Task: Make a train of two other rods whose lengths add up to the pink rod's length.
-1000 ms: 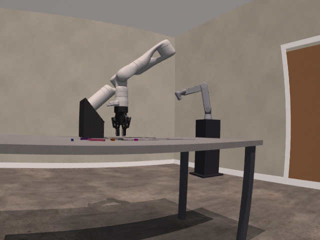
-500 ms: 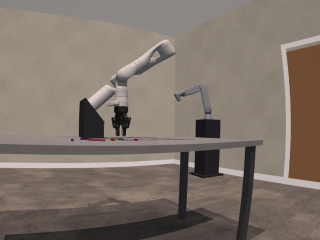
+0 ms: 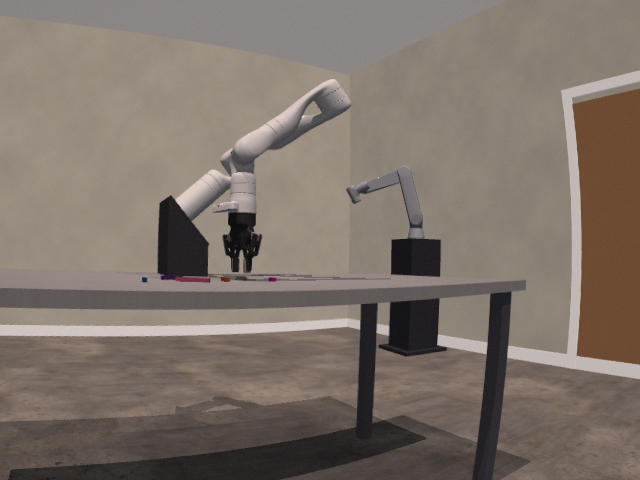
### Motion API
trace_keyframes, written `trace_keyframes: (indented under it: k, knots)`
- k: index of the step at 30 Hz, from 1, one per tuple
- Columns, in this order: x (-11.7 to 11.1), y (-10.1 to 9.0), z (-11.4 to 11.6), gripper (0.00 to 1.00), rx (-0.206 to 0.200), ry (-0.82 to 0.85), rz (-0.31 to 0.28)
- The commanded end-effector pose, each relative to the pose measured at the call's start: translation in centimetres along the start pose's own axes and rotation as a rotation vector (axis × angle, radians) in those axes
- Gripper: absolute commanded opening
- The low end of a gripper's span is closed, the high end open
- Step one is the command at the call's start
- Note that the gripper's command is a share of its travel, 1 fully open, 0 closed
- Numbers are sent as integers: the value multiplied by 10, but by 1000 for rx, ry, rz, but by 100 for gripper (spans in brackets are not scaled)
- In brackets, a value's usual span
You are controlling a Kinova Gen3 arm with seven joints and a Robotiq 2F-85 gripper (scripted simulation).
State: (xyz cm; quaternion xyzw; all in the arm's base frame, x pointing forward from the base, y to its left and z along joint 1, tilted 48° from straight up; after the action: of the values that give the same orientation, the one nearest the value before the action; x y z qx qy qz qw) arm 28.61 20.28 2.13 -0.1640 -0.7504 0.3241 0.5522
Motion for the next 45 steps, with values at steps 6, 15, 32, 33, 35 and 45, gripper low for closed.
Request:
trace_keyframes:
  k: [6, 15, 32, 33, 35, 45]
  knots:
    - [-1, 1, -1, 46, -2, -5, 3]
    - [-1, 1, -1, 46, -2, -5, 3]
    - [-1, 1, -1, 46, -2, -6, 3]
    - [-1, 1, -1, 46, -2, -6, 3]
    - [-1, 2, -1, 46, -2, -7, 3]
    - [-1, 8, -2, 46, -3, -9, 3]
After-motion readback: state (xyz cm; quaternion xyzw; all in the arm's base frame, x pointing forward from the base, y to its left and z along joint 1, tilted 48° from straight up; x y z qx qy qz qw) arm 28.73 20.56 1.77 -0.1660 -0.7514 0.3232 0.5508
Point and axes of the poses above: the point where the finger pads meet when closed, its own y axis out along the fingers, its own z axis across the jaws, x = y × z, the point moved 5 cm from there along -y, back along the fingers, and after that the axes turned 8 degrees about y, right-handed, at the moved point
